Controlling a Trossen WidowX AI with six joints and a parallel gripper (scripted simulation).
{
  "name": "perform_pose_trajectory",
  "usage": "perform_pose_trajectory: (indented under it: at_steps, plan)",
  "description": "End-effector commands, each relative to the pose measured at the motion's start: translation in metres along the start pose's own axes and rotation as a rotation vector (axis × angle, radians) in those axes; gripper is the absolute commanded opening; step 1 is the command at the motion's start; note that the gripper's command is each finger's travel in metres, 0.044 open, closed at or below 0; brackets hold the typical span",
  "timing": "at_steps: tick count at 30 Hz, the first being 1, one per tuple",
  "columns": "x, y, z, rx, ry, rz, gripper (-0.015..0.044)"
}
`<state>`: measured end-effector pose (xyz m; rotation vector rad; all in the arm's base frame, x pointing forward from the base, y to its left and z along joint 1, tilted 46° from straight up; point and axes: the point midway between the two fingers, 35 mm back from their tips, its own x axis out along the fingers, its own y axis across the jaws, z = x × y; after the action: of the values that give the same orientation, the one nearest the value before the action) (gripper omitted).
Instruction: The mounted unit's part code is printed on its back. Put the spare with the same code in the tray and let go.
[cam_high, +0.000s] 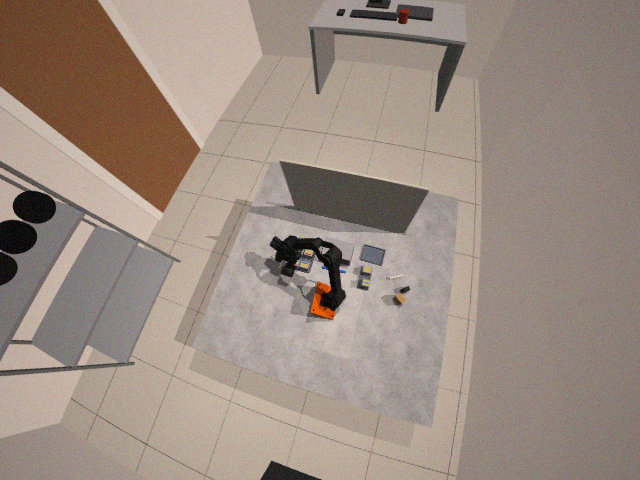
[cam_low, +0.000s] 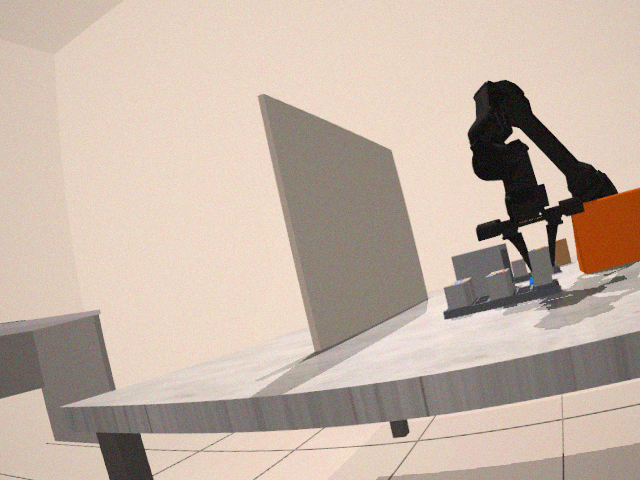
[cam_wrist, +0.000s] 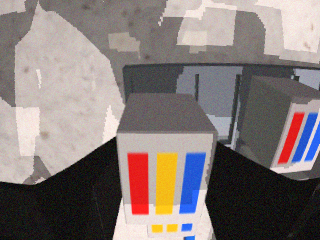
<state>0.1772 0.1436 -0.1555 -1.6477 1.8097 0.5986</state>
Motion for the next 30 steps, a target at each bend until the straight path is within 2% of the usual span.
perform_pose_trajectory:
  at_steps: [1,4,11,21,30]
  plan:
    - [-0.035,-0.002,0.003,0.008,-0.024,-0.011,0.0000]
    - [-0.054,0.000,0.001,0.006,-0.024,-0.011,0.0000]
    - [-0.055,-0.001,0.002,0.000,-0.025,-0.016,0.0000]
    - [-0.105,-0.001,0.001,0.005,-0.024,-0.011,0.0000]
    - [-0.113,-0.015,-0.006,0.000,-0.039,-0.007,0.0000]
